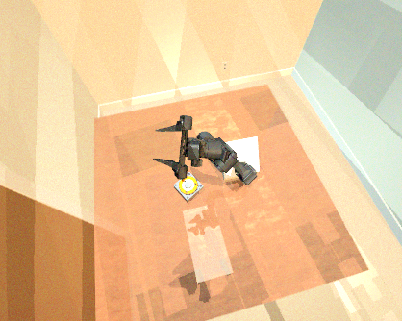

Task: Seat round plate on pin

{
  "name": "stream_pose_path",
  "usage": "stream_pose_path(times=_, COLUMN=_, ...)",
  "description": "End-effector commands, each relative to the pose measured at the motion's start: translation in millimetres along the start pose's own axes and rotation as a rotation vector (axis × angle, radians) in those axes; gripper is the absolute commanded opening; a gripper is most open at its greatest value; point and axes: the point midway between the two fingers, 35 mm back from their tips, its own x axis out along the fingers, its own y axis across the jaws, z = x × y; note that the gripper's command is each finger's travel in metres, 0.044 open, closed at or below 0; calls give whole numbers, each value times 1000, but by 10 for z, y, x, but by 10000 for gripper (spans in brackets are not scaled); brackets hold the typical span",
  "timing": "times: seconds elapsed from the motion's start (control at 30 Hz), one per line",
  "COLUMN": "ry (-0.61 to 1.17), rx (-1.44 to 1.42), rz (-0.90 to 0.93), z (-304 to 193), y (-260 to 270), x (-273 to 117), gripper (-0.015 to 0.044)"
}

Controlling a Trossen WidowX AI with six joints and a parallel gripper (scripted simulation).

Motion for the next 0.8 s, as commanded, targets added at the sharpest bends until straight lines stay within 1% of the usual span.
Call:
stream_pose_path(times=0.0, ry=-10, rx=5, rz=-1, z=47, y=10, x=-21, gripper=374)
stream_pose_path(times=0.03, ry=-41, rx=19, rz=-1, z=187, y=42, x=-86, gripper=347)
stream_pose_path(times=0.1, ry=-181, rx=5, rz=-57, z=719, y=-13, x=-402, gripper=295)
stream_pose_path(times=0.27, ry=-321, rx=-33, rz=-114, z=1203, y=-45, x=-756, gripper=164)
stream_pose_path(times=0.33, ry=-428, rx=-66, rz=-149, z=1550, y=-14, x=-1054, gripper=111)
stream_pose_path(times=0.47, ry=-594, rx=-129, rz=-188, z=2044, y=141, x=-1543, gripper=6)
stream_pose_path(times=0.57, ry=-690, rx=-171, rz=-200, z=2299, y=293, x=-1832, gripper=0)
stream_pose_path(times=0.6, ry=-748, rx=-199, rz=-203, z=2438, y=406, x=-2005, gripper=0)
stream_pose_path(times=0.77, ry=-928, rx=-302, rz=-190, z=2808, y=887, x=-2548, gripper=0)
